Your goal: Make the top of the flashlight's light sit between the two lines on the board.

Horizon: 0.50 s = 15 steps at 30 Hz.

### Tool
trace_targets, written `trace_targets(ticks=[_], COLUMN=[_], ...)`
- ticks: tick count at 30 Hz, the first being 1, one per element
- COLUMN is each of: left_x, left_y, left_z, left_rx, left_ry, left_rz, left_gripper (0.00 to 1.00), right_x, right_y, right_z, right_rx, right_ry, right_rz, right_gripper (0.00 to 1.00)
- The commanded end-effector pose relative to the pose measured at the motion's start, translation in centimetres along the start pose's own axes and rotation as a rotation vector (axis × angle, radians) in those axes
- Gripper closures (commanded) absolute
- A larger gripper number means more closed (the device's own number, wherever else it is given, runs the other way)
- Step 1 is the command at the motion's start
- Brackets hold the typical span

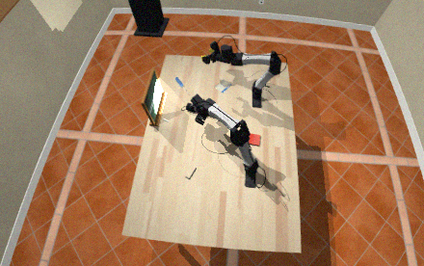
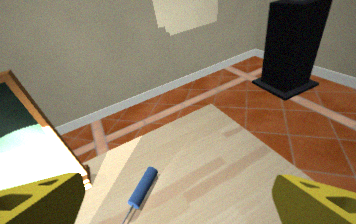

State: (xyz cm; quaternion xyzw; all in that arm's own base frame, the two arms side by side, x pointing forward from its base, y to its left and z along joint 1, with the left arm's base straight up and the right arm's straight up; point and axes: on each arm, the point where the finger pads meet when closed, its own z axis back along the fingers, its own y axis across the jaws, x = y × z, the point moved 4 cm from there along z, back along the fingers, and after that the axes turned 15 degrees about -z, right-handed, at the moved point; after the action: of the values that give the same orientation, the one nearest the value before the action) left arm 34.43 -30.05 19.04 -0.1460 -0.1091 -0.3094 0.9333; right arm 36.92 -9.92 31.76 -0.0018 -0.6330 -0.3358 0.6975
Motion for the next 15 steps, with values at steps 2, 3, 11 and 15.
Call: trace_targets(ticks=[2, 3, 11, 15], left_x=[-0.7, -0.7, -2.6, -3.9], left_y=[-1.1, -1.1, -5.9, -8.2], left_z=[-2.6, -2.6, -5.1, -6.2], left_rx=[0.107, 0.107, 0.238, 0.304], left_ry=[0.040, 0.040, 0.046, 0.035], left_rz=[0.102, 0.102, 0.148, 0.165], left_gripper=[0.05, 0.05, 0.05, 0.05], right_x=[1.0, 1.0, 2.3, 2.8], right_y=[2.4, 2.4, 6.4, 8.1], right_z=[1.4, 1.4, 4.8, 6.7], right_rx=[0.112, 0.112, 0.300, 0.394], right_ry=[0.017, 0.017, 0.001, -0.009], right_rz=[0.062, 0.062, 0.143, 0.186], right_gripper=[0.00, 0.00, 0.00, 0.00])
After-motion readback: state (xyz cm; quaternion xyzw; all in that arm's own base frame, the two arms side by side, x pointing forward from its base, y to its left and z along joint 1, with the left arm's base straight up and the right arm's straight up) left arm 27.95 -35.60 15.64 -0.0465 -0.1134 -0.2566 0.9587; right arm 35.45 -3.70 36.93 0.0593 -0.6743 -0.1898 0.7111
